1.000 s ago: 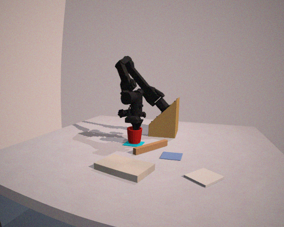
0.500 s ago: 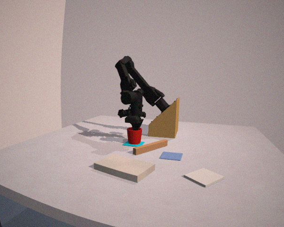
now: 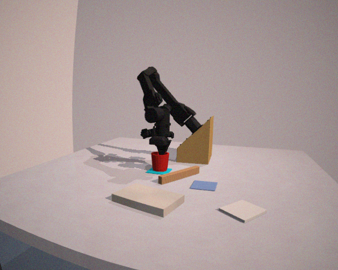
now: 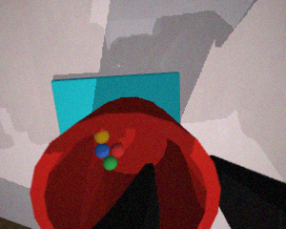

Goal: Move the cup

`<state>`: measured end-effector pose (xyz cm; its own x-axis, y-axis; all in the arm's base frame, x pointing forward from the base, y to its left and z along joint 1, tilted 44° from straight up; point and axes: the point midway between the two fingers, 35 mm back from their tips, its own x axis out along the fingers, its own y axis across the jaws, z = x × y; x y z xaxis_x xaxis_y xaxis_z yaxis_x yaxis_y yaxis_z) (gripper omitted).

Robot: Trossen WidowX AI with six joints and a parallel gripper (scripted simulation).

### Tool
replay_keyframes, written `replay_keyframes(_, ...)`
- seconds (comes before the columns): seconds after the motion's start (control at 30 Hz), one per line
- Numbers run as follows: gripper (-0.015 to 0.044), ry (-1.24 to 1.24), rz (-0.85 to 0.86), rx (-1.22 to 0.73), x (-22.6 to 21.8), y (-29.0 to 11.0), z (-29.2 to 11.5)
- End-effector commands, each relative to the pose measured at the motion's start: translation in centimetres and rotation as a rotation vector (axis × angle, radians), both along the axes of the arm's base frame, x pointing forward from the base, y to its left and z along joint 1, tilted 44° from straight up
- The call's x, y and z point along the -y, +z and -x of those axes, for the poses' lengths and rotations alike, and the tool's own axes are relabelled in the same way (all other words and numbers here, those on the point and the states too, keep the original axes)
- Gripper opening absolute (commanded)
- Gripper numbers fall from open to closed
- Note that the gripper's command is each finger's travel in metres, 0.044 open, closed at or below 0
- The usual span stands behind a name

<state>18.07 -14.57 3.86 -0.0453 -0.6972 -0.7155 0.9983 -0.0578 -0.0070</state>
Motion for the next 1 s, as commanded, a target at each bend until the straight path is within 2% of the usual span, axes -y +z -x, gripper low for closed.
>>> replay_keyframes(0.0,0.0128,-0.001,0.002,0.01,-0.3,0.4,-0.2)
replay_keyframes(0.97,0.0128,0.002,-0.003,0.008,-2.5,2.2,-0.4)
